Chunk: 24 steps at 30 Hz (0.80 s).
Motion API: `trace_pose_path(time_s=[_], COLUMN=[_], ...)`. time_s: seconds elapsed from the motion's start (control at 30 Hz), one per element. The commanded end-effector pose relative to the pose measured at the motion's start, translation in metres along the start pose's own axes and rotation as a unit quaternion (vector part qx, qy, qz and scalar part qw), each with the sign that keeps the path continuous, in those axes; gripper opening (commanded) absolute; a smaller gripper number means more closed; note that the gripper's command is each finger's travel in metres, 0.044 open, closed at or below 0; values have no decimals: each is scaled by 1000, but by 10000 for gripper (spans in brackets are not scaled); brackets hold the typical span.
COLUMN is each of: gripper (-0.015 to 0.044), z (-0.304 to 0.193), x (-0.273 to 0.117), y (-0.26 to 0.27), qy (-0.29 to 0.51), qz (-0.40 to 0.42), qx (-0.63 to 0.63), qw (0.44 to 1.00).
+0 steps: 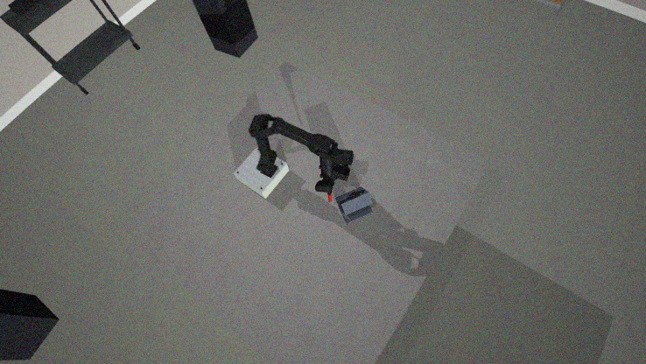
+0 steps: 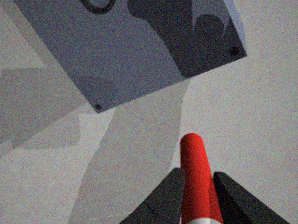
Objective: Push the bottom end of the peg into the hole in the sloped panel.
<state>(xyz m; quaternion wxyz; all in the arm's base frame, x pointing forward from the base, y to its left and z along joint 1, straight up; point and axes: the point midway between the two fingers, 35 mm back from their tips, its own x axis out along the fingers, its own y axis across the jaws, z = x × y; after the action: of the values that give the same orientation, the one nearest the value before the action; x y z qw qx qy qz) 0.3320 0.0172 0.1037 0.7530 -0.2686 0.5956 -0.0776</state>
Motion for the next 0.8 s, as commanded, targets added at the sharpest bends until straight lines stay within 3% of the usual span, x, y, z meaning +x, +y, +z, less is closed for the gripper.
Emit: trace_pose_path(time_s=[0.0,0.77], gripper=[0,0], z=[2,11], x=[-3,-21], y=[4,26], qy=[-7,-44], qz=[-7,-39], qx=[-16,-90], qw=[1000,994])
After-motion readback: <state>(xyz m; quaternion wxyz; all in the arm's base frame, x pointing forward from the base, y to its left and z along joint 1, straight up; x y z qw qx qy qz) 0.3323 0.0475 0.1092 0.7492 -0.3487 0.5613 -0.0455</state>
